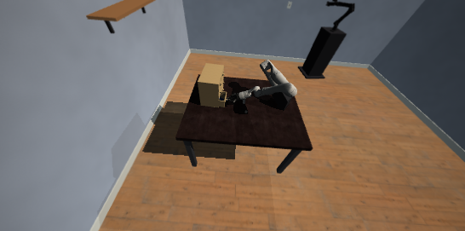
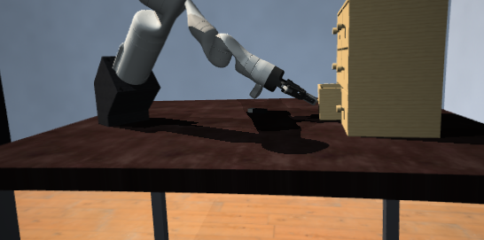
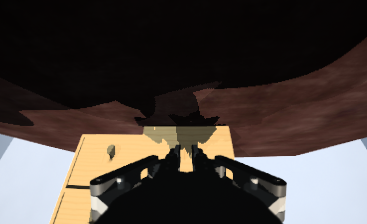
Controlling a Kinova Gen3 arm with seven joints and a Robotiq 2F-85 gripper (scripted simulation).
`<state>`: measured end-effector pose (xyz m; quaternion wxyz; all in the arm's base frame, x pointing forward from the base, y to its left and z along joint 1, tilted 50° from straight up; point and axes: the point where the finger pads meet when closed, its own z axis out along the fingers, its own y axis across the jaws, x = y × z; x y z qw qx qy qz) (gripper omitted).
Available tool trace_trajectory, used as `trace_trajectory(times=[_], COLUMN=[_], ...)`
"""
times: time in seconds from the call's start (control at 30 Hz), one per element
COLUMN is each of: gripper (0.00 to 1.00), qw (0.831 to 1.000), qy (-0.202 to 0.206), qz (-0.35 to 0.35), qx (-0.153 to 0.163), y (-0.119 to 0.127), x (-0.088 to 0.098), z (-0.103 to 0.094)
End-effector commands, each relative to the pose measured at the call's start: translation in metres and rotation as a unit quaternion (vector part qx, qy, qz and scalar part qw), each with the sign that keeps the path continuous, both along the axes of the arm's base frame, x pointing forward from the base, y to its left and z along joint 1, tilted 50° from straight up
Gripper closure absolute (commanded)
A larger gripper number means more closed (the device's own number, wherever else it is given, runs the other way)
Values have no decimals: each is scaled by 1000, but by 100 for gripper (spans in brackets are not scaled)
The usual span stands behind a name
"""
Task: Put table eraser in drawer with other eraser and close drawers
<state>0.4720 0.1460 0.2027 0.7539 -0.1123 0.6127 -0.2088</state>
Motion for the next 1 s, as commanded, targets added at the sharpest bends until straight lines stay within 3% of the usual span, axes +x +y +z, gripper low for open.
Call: trace_trajectory(times=[0.0,0.97], gripper=[87,87], qw=[1000,1000], qy=[0,0], qz=[3,3], qx=[-2,-2], y=[3,1], x=[-2,-10], z=[-1,-7])
